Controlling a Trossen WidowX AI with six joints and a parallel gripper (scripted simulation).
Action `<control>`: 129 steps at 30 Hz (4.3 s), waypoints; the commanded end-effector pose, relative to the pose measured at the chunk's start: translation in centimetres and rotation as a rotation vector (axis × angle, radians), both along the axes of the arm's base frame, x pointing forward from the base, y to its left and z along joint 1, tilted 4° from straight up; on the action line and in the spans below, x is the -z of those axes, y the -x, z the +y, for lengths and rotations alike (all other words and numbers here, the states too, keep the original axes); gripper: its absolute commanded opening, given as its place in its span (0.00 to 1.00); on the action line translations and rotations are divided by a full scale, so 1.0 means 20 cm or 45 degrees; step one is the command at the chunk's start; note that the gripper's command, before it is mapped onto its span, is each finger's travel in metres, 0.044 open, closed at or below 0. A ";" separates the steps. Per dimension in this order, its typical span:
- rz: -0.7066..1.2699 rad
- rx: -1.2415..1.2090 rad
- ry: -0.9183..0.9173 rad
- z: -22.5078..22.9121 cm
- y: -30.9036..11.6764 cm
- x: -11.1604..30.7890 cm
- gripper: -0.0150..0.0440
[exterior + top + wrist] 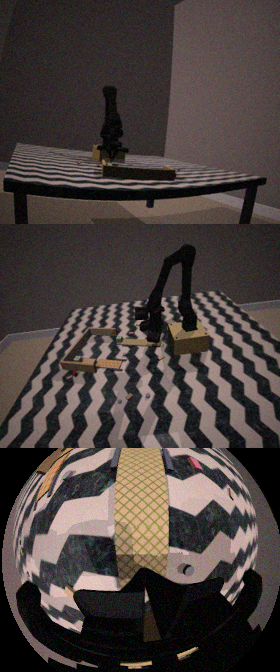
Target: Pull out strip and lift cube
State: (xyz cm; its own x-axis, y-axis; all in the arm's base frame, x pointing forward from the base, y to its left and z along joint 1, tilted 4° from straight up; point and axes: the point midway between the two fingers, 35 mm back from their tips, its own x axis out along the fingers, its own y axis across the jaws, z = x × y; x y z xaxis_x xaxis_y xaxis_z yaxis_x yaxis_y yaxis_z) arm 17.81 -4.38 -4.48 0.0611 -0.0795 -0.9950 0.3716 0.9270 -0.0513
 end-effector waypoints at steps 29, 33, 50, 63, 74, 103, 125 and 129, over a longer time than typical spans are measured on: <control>0.034 0.006 -0.008 0.02 0.01 -0.20 0.25; 0.036 0.007 -0.008 0.02 0.01 -0.21 0.25; 0.038 -0.098 0.000 -0.11 -0.28 -0.24 1.00; 0.034 -0.098 0.002 -0.20 -0.48 -0.27 1.00; 0.031 -0.098 0.003 -0.27 -0.66 -0.31 1.00; 0.024 -0.097 0.006 -0.38 -1.01 -0.36 0.73; 0.024 -0.097 0.006 -0.39 -1.02 -0.18 0.68; 0.024 -0.097 0.006 -0.40 -1.02 -0.15 0.68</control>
State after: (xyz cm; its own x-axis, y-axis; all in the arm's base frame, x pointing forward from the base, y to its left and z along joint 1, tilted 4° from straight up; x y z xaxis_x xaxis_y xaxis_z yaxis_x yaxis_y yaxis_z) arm 38.37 -12.36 -0.98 0.0491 -0.0842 -0.9952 0.3041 0.9504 -0.0654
